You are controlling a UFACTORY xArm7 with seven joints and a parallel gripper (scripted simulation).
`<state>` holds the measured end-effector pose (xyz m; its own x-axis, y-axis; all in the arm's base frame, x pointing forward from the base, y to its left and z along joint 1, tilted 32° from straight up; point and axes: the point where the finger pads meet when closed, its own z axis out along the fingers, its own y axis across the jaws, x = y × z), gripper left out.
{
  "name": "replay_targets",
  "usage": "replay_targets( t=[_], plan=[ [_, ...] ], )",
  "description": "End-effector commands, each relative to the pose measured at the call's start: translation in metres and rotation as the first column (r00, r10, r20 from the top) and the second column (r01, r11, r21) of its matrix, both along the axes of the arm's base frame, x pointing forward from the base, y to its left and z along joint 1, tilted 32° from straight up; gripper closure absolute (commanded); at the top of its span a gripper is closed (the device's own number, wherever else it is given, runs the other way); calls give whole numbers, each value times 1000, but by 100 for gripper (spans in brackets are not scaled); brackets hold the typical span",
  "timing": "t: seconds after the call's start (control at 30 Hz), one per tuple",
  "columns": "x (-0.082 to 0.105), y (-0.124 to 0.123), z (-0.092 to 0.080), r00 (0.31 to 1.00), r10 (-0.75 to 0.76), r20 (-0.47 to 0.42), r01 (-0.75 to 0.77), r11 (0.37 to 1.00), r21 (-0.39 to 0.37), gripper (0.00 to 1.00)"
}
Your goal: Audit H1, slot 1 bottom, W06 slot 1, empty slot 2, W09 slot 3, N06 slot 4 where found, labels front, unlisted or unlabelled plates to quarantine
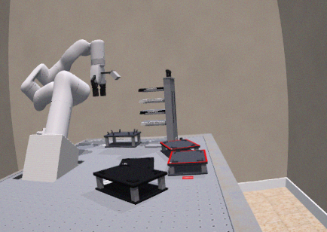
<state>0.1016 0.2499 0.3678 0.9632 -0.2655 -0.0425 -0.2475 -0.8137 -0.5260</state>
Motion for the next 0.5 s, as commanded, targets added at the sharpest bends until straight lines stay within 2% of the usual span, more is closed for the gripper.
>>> replay_targets(
  t=[0.0,0.47],
  plan=[
    [0,2,-3,1000,0,2,0,1000,3,0],
    [3,13,-21,1000,0,2,0,1000,3,0]
  ],
)
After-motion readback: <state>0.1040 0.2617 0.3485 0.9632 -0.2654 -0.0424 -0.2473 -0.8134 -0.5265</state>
